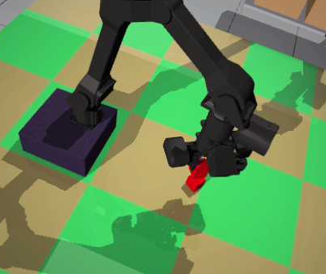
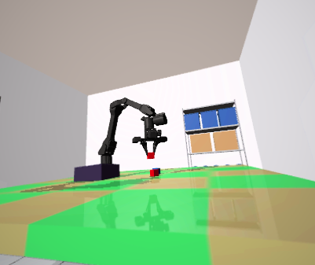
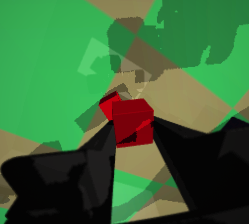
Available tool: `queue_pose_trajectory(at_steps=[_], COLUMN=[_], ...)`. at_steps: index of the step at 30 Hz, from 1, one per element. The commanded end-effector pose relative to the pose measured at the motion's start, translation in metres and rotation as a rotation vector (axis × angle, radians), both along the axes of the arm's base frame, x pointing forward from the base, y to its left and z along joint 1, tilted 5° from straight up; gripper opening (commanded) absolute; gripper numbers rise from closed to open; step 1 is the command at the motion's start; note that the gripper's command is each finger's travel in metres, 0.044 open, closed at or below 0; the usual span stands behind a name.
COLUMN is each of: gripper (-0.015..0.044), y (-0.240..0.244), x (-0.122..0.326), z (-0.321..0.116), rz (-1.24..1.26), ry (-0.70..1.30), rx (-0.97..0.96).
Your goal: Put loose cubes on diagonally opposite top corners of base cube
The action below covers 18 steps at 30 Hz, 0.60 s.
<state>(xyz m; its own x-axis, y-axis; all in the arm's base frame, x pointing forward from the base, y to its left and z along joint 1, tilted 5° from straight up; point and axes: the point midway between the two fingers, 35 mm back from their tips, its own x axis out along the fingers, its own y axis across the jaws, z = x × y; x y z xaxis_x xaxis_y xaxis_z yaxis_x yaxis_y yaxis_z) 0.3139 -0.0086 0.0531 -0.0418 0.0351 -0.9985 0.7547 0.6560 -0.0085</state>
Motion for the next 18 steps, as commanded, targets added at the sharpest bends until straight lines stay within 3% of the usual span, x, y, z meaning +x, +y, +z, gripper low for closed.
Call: queue_pose_trajectory(at_steps=[1, 18], gripper=[0.0105, 0.0105], y=[0.011, 0.059], x=[0.000, -0.004], z=[-0.003, -0.011], rz=[0.010, 0.056], ry=[0.000, -0.006], rx=[0.002, 0.014])
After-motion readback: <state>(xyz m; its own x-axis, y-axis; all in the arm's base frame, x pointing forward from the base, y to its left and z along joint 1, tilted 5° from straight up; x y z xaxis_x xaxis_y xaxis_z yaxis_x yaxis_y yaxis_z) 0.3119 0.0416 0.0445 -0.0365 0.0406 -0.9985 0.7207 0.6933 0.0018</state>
